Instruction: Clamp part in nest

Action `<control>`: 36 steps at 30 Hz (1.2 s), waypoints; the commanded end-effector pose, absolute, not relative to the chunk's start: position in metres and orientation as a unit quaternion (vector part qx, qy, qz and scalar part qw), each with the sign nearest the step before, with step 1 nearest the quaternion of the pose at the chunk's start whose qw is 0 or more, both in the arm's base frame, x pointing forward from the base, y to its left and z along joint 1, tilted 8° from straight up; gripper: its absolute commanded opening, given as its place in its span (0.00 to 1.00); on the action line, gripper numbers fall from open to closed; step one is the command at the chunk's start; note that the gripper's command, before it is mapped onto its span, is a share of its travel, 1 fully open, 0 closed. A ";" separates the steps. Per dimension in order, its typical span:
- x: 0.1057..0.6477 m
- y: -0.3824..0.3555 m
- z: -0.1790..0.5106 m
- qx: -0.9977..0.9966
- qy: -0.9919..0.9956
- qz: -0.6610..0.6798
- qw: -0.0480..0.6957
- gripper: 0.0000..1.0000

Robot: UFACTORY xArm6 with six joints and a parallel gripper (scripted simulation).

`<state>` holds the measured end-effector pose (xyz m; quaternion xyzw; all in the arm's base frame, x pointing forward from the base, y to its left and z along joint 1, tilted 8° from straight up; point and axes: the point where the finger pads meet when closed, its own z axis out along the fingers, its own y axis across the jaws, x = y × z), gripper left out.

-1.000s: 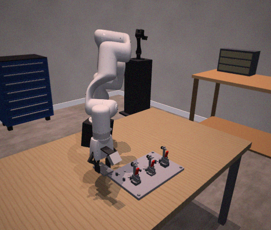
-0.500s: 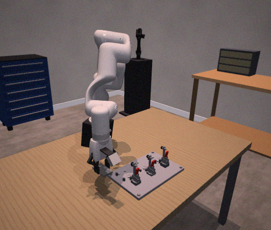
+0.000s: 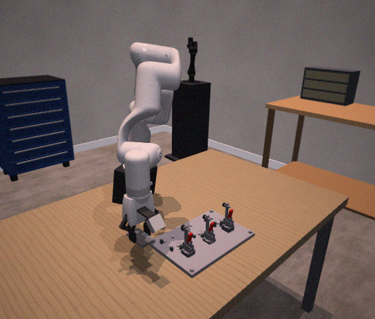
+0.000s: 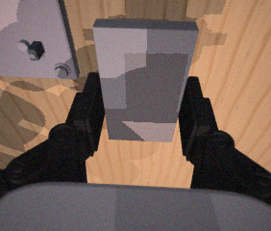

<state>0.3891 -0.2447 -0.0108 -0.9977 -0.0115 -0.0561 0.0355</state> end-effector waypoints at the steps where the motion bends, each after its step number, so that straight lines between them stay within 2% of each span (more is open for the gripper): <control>1: 0.389 -0.246 -0.012 -0.998 -0.012 -0.058 0.034 0.00; 36: 0.385 -0.245 -0.019 -0.998 -0.012 -0.058 0.034 0.00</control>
